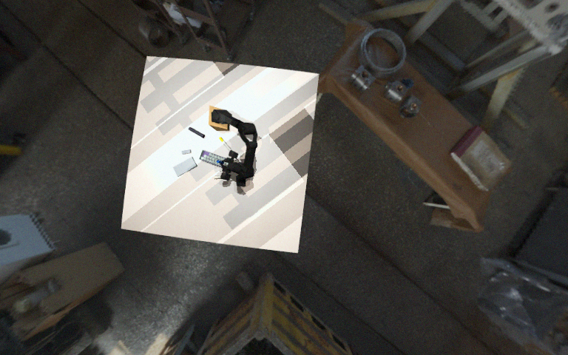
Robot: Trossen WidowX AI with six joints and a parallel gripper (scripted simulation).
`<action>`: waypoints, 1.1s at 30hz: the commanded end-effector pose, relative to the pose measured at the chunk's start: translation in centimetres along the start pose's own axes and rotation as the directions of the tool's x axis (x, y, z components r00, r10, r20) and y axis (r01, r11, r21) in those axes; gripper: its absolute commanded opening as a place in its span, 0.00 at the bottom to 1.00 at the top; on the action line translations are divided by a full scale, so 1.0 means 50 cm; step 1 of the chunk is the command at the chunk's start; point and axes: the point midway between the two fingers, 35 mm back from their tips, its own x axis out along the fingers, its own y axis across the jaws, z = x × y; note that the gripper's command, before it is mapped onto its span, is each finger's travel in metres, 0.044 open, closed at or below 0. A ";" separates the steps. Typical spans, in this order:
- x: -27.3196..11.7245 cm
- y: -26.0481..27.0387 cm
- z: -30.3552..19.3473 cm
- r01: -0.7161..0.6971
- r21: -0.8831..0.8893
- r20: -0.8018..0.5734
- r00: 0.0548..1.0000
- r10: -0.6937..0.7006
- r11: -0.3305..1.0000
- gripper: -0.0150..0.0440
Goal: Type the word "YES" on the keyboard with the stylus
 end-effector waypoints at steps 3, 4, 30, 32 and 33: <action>0.001 0.000 0.000 -0.003 0.005 0.002 1.000 0.003 1.000 0.39; 0.001 0.000 0.000 -0.003 0.005 0.002 1.000 0.003 1.000 0.39; -0.017 -0.004 -0.068 -0.013 0.007 0.002 1.000 0.013 1.000 0.25; 0.000 -0.012 -0.078 -0.011 0.007 0.003 1.000 0.011 1.000 0.25; 0.011 -0.016 -0.085 -0.010 0.006 0.003 1.000 0.010 1.000 0.25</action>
